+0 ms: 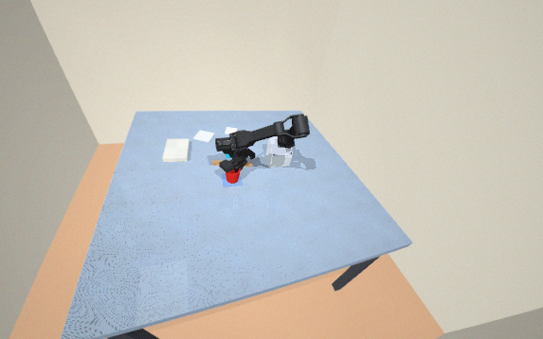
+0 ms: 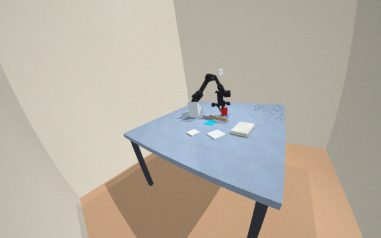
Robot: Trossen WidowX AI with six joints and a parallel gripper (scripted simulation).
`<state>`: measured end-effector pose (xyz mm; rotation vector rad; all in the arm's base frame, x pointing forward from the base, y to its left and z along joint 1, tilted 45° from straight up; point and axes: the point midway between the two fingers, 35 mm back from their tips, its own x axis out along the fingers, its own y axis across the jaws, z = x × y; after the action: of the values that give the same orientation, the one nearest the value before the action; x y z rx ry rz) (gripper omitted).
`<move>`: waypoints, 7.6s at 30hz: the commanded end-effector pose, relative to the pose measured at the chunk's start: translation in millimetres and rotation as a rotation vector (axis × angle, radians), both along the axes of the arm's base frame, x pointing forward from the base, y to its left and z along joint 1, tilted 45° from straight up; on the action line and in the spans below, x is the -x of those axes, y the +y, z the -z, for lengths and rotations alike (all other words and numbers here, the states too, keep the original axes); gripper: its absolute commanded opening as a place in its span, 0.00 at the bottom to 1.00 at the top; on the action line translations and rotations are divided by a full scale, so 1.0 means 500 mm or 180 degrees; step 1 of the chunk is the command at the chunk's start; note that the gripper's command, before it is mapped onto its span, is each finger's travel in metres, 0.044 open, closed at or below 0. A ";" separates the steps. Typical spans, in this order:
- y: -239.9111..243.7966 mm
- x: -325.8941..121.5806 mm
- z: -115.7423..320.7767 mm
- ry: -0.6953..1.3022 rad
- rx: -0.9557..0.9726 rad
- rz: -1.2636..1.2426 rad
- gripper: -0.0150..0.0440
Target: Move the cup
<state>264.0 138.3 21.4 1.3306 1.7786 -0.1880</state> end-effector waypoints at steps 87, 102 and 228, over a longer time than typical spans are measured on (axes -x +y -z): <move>-0.204 0.018 0.057 0.0025 0.0012 0.0014 0.25; -0.258 0.027 0.106 0.0024 0.0017 0.0014 0.25; -0.390 0.057 0.257 0.0013 0.0039 0.0007 0.47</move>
<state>233.1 -49.9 -113.6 1.3363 1.7874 -0.2059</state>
